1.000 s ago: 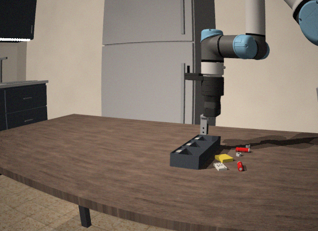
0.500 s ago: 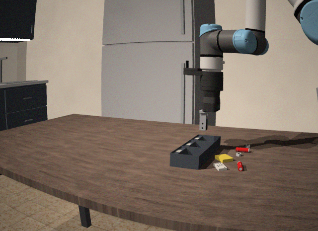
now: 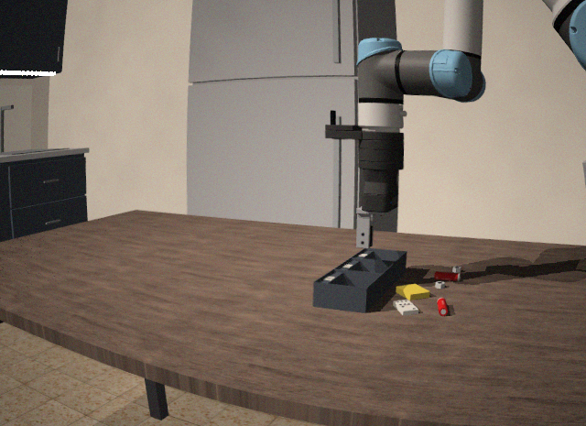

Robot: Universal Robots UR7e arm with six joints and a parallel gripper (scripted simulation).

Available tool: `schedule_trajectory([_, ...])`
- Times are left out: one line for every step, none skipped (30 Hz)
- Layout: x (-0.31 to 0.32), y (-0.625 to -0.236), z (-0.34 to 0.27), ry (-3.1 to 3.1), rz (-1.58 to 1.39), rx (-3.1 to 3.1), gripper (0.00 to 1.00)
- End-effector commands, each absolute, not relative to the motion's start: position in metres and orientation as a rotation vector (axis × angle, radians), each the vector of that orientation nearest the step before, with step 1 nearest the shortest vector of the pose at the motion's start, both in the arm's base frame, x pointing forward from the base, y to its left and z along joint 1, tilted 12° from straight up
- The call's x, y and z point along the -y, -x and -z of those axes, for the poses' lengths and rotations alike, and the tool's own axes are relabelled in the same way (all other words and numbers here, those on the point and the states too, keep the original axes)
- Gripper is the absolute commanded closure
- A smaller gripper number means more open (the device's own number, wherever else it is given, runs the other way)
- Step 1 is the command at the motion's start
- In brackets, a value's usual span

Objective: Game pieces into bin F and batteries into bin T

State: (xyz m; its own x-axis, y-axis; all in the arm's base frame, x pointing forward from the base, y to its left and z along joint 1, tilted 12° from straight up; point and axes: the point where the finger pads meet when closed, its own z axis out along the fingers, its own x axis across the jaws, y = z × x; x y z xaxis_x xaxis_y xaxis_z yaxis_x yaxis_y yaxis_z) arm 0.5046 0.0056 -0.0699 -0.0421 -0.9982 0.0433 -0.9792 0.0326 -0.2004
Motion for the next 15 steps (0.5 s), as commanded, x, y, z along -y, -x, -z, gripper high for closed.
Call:
schedule_trajectory([-0.016,-0.506,0.07,2.094,0.269,-2.179,0.69])
schedule_trajectory([-0.016,-0.506,0.07,2.094,0.269,-2.179,0.69])
schedule_trajectory([-0.016,-0.506,0.07,2.094,0.269,-2.179,0.69])
schedule_trajectory([-0.016,-0.506,0.07,2.094,0.269,-2.179,0.69])
schedule_trajectory([-0.016,-0.506,0.07,2.094,0.269,-2.179,0.69])
schedule_trajectory([-0.016,-0.506,0.07,2.094,0.269,-2.179,0.69])
schedule_trajectory([-0.016,-0.507,0.072,2.094,0.269,-2.179,0.69])
schedule_trajectory([-0.016,-0.507,0.075,2.094,0.269,-2.179,0.69])
schedule_trajectory([-0.016,-0.508,0.078,2.094,0.269,-2.179,0.69])
schedule_trajectory([-0.016,-0.508,0.08,2.094,0.269,-2.179,0.69])
schedule_trajectory([-0.016,-0.509,0.083,2.094,0.269,-2.179,0.69])
schedule_trajectory([-0.016,-0.509,0.083,2.094,0.269,-2.179,0.69])
schedule_trajectory([-0.016,-0.509,0.083,2.094,0.269,-2.179,0.69])
schedule_trajectory([-0.015,-0.509,0.085,2.094,0.269,-2.179,0.69])
schedule_trajectory([-0.015,-0.51,0.088,2.094,0.269,-2.179,0.69])
